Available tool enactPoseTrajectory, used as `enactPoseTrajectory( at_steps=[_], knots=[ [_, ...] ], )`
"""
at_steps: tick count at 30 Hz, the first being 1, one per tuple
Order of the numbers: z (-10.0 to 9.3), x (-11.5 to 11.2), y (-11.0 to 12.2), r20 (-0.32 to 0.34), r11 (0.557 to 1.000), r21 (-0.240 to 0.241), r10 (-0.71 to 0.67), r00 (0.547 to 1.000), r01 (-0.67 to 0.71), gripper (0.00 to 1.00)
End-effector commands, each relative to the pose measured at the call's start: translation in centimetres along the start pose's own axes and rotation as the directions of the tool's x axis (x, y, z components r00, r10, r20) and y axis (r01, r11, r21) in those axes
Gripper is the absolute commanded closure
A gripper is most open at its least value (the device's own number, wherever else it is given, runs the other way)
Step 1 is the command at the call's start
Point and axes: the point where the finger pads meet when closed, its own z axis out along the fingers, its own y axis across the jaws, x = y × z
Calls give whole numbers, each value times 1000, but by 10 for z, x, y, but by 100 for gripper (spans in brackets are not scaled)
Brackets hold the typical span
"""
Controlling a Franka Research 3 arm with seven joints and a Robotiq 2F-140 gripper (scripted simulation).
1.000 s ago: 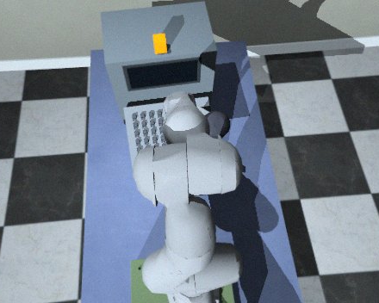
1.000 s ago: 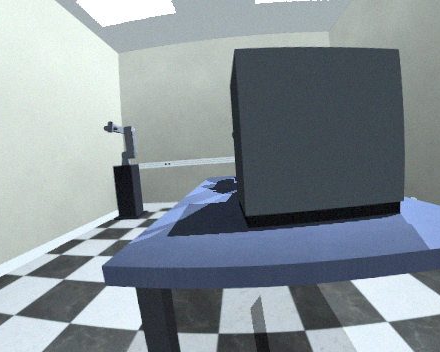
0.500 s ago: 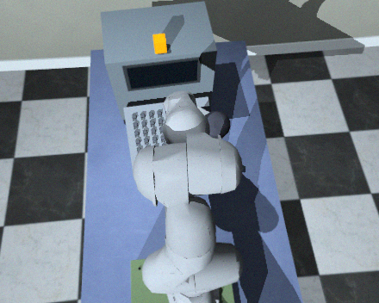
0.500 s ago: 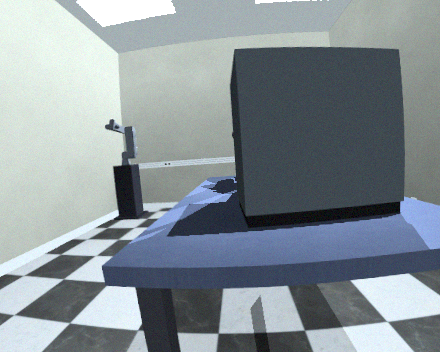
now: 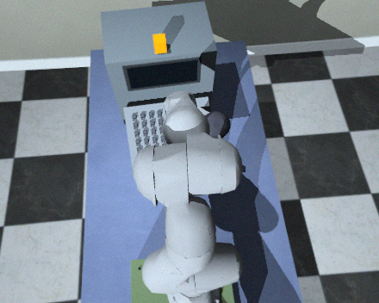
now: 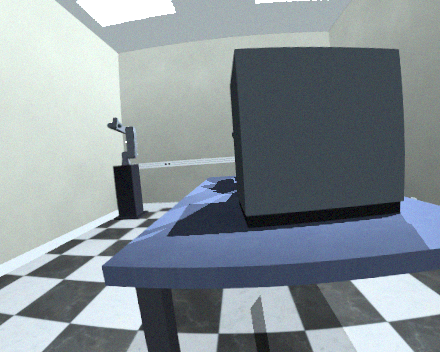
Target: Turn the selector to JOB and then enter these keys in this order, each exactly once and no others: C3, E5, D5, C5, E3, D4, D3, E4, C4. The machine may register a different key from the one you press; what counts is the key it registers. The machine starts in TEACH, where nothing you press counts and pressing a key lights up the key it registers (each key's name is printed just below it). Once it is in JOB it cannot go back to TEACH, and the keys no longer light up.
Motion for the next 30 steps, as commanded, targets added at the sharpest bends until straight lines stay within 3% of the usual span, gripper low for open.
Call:
enactPoseTrajectory(
  at_steps=[1,6,7,30],
  knots=[
    [0,1,1,-2,1000,-4,-4,1000,4,60],
    [0,1,1,-2,1000,-4,-4,1000,4,60],
    [0,1,1,-2,1000,-4,-4,1000,4,90],
    [0,1,1,-2,1000,-4,-4,1000,4,90]
  ],
)
